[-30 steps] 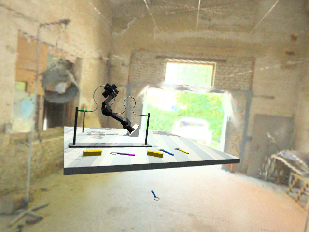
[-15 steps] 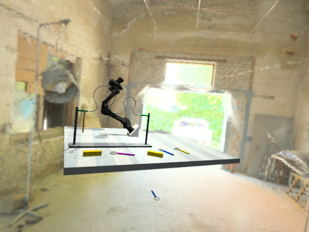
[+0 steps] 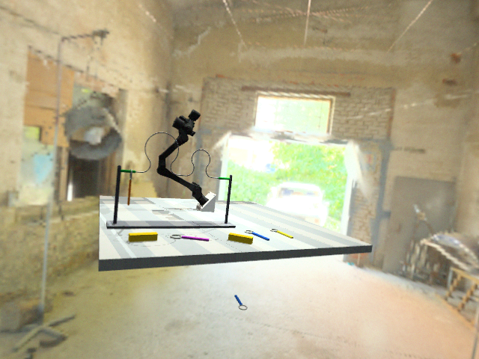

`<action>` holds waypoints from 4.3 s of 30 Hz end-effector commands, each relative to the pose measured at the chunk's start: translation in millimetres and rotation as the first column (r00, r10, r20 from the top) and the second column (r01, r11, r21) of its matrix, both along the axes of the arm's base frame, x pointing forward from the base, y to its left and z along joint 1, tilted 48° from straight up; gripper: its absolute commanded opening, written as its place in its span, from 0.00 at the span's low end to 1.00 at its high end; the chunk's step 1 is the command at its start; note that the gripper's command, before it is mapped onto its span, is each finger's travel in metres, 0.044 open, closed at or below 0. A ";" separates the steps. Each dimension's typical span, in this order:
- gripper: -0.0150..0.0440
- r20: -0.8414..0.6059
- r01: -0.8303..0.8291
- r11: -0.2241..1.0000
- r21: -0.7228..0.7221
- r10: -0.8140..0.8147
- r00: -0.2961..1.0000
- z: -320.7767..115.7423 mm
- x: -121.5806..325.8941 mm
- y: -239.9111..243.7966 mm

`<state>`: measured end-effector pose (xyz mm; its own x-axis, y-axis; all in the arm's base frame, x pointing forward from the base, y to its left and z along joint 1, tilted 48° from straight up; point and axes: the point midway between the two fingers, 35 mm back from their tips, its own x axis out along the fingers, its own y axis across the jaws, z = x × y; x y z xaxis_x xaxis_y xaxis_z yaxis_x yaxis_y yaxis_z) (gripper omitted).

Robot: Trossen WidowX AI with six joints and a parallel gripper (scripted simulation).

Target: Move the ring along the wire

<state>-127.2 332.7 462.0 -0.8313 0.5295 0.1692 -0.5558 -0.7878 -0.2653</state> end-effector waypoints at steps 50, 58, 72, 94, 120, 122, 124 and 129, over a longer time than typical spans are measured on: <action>0.53 0.249 0.943 -0.027 0.330 -0.962 -0.115 24.1 484.5 -199.9; 0.53 0.264 0.913 -0.245 0.326 -0.904 -0.336 20.2 512.4 -288.1; 0.53 0.355 0.785 -0.505 0.359 -0.704 -0.615 -12.2 529.6 -462.7; 0.53 0.436 0.570 -0.719 0.397 -0.399 -0.807 -51.8 453.8 -654.2; 0.53 0.429 0.568 -0.721 0.398 -0.401 -0.810 -19.3 517.2 -616.2; 0.53 0.428 0.568 -0.721 0.398 -0.401 -0.810 -19.2 520.3 -616.3; 0.53 0.428 0.568 -0.721 0.398 -0.401 -0.810 -19.1 523.4 -616.3; 0.53 0.428 0.567 -0.721 0.398 -0.401 -0.810 -19.0 531.2 -616.3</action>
